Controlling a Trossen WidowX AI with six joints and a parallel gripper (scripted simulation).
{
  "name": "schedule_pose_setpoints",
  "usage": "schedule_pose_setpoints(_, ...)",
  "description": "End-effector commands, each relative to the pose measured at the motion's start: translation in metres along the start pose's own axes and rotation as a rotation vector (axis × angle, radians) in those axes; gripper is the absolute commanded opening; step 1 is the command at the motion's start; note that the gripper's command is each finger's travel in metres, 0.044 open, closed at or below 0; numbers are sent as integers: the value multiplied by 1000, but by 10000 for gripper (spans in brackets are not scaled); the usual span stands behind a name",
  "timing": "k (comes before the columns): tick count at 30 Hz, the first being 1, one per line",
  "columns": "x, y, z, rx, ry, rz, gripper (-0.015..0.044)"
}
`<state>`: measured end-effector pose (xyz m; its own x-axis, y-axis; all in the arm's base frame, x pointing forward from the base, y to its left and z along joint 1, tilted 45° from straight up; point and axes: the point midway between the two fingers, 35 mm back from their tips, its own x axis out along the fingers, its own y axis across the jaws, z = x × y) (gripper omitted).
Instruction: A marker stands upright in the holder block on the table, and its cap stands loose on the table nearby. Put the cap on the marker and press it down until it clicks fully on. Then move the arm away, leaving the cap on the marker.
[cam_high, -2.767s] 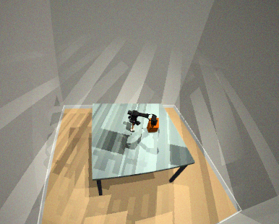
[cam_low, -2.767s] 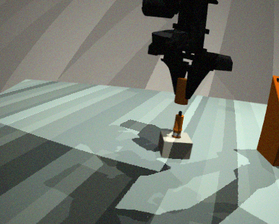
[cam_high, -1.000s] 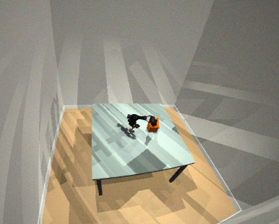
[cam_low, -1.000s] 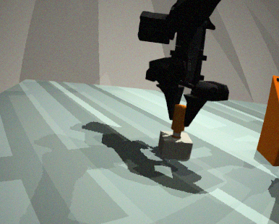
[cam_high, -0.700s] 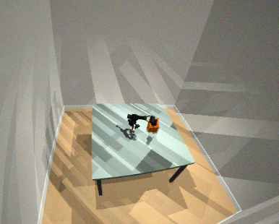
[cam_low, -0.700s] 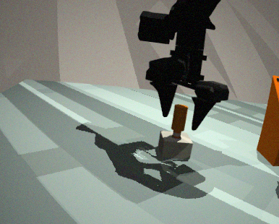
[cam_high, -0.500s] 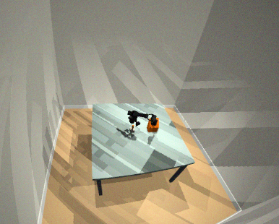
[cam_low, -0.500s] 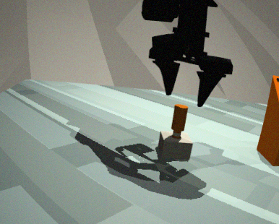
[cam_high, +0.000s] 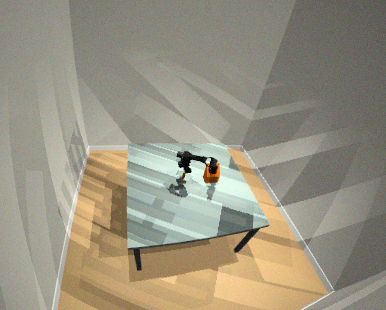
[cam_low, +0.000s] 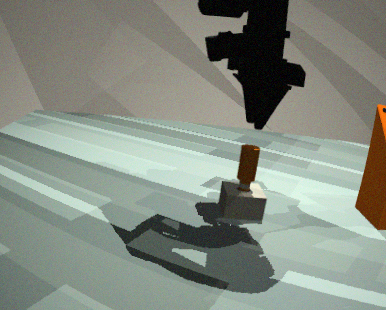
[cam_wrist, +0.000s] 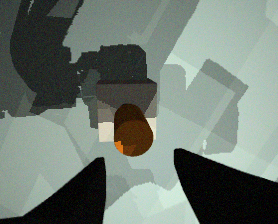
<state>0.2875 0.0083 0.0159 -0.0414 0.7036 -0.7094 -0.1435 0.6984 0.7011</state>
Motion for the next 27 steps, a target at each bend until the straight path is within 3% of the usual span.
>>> schedule_pose_setpoints(1, 1, 0, 0, 66, -1, 3, 99)
schedule_pose_setpoints(5, 1, 0, 0, 66, -1, 3, 0)
schedule_pose_setpoints(27, 18, 0, 0, 66, -1, 3, 0)
